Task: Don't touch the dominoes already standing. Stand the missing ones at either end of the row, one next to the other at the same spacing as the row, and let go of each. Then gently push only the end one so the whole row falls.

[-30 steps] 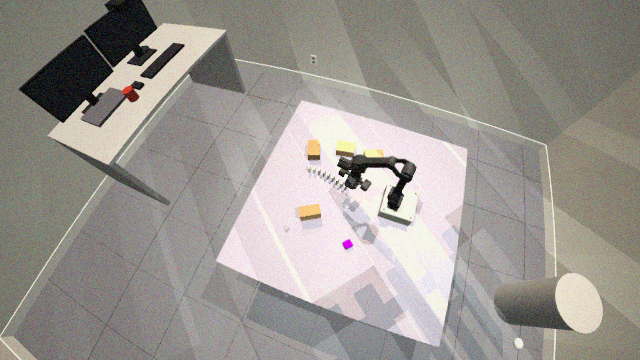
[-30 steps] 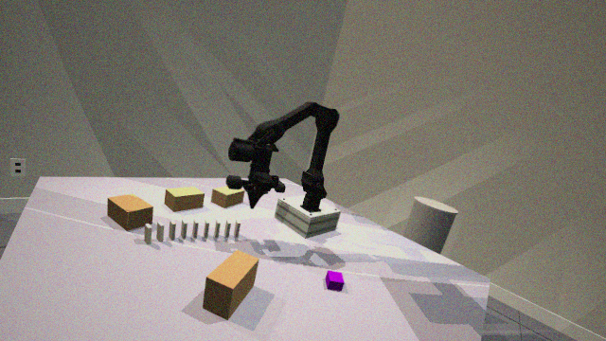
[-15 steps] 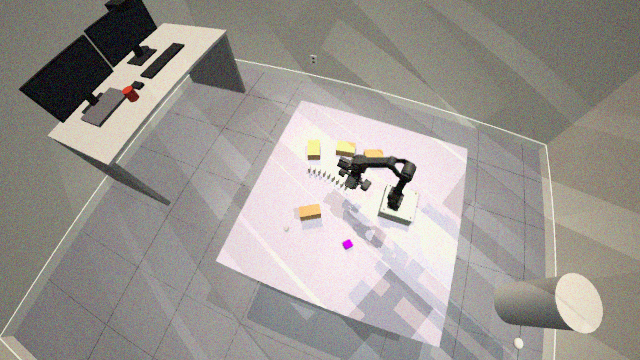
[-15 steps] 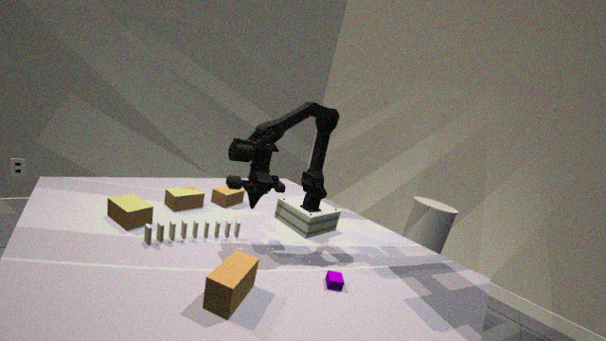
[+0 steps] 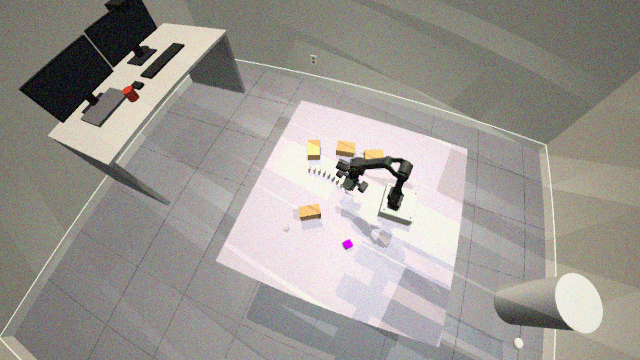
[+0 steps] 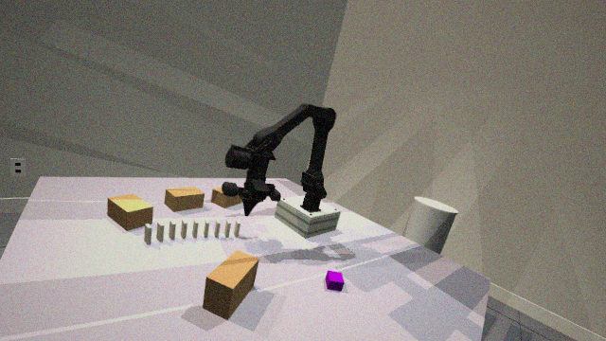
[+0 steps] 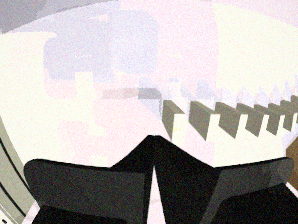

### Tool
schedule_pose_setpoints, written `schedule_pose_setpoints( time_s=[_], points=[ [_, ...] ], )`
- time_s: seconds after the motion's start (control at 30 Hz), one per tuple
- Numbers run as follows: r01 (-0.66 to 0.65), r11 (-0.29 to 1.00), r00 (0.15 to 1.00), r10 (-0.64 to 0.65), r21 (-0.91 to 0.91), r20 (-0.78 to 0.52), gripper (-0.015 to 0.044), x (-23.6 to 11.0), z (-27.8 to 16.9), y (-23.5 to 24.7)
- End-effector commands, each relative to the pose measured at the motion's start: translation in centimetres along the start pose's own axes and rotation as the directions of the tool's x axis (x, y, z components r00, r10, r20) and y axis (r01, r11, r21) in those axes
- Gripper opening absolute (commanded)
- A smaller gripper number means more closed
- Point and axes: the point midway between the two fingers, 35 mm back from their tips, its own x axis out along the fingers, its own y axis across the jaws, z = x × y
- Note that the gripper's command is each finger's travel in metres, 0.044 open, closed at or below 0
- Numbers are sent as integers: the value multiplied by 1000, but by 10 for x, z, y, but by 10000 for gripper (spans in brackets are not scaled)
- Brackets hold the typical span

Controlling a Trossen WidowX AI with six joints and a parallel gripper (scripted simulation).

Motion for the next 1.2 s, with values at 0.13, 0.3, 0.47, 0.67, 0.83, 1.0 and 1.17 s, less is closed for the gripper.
schedule_pose_setpoints(
  time_s=[0.13,0.3,0.47,0.67,0.83,1.0,1.17],
  points=[
    [-45,999,999,45,1,-5,0,53,2,16],
    [-44,999,999,44,1,-5,0,53,2,12],
    [-43,999,999,43,1,-5,0,52,2,4],
    [-42,999,999,42,1,-5,0,52,2,-6],
    [-42,999,999,42,1,-5,0,53,2,-14],
    [-41,999,999,41,1,-5,0,53,1,-23],
    [76,996,997,-74,-56,33,0,26,20,-47]
  ],
)
